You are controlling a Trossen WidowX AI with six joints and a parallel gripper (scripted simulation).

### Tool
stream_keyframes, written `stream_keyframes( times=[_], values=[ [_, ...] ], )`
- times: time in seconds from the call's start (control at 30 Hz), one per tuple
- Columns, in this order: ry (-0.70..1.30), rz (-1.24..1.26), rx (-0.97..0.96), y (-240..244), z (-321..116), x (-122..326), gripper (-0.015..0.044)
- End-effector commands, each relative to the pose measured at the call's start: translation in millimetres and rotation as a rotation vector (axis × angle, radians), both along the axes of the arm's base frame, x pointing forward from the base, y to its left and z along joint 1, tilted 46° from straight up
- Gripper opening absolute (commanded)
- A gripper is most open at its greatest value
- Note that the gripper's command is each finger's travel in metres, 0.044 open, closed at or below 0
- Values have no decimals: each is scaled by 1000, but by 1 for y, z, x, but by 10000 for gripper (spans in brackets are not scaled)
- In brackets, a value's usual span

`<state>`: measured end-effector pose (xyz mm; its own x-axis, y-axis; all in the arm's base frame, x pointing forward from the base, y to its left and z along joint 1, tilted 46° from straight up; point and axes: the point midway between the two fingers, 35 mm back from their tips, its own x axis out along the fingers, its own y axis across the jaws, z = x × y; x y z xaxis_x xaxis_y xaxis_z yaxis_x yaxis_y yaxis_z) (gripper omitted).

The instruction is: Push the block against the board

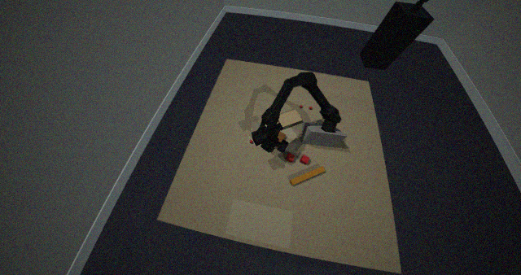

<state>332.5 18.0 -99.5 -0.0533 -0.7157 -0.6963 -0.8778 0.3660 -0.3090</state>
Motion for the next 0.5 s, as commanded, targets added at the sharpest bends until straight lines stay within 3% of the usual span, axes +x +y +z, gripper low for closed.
stream_keyframes(
  times=[0.0, 0.23, 0.47],
  values=[
    [-11, -2, 6, 6, -3, 5, 0],
    [-12, -3, 6, 12, -9, 9, 0],
    [-11, -2, 9, 45, 29, 8, 0]
  ],
)
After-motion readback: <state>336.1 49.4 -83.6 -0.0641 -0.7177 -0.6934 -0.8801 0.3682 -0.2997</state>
